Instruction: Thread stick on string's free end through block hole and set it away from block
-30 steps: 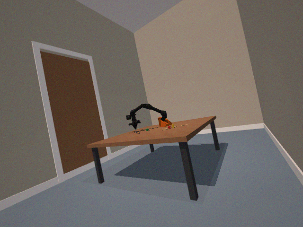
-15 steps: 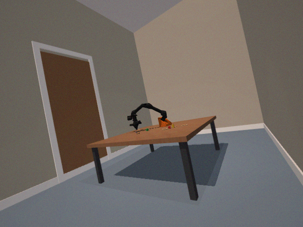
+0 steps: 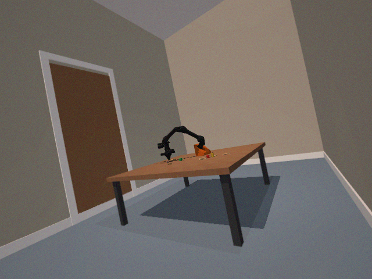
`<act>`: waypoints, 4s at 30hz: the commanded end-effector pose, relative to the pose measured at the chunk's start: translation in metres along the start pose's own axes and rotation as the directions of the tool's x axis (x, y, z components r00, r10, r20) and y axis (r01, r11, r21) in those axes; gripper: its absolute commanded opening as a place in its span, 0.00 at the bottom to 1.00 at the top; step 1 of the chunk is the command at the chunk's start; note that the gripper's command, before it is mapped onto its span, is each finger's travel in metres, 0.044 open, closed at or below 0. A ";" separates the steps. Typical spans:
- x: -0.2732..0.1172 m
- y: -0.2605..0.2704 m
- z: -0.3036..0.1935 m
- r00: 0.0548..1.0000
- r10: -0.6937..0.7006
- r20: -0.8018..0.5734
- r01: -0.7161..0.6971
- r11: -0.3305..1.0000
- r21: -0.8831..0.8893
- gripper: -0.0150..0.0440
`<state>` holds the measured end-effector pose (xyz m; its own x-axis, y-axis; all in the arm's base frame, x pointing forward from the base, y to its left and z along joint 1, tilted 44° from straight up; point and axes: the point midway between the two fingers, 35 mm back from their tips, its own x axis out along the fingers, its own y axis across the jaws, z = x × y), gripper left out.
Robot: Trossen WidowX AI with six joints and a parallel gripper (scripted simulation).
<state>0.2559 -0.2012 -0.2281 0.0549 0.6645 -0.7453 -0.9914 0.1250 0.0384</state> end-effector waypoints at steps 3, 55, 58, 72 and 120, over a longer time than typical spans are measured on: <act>0.007 0.008 0.005 1.000 0.006 0.007 -0.006 1.000 0.007 0.25; 0.007 0.006 0.051 1.000 0.006 0.006 -0.006 1.000 0.009 0.25; 0.007 0.006 0.055 1.000 0.006 0.007 -0.006 1.000 0.009 0.25; 0.007 0.006 0.073 1.000 0.007 0.008 -0.007 1.000 0.009 0.25; 0.010 0.012 0.122 1.000 0.008 0.013 -0.008 1.000 0.009 0.25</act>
<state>0.2612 -0.1096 -0.1560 0.0532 0.6687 -0.7416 -0.9911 0.1259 0.0424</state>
